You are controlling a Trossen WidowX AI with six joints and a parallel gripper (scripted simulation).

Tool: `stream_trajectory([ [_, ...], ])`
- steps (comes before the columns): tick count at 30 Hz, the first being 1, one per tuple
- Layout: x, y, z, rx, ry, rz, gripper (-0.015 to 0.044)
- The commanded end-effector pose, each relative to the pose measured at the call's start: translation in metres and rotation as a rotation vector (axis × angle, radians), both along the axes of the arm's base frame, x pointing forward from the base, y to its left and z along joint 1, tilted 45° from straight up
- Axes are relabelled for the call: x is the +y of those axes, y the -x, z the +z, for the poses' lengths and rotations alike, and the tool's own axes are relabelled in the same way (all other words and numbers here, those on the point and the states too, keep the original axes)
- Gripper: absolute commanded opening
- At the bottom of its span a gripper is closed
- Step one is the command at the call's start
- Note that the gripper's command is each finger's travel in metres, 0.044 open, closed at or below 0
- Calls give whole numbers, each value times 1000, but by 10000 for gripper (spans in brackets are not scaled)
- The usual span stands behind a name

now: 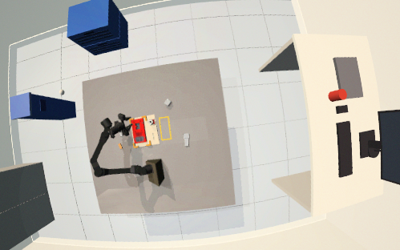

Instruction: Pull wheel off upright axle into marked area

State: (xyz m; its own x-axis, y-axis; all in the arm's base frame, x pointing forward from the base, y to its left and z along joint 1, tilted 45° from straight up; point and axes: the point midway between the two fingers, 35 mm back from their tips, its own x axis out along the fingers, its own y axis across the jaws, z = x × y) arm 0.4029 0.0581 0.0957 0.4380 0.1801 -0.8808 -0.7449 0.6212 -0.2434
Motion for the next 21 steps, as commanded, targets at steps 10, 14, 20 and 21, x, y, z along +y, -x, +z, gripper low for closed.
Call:
stream_trajectory([
  [10,-109,26,-65,497,-413,-471,300],
  [14,-136,38,-72,630,-591,-624,300],
  [20,-166,50,-75,764,-819,-803,300],
  [21,-166,50,-75,764,-819,-803,300],
])
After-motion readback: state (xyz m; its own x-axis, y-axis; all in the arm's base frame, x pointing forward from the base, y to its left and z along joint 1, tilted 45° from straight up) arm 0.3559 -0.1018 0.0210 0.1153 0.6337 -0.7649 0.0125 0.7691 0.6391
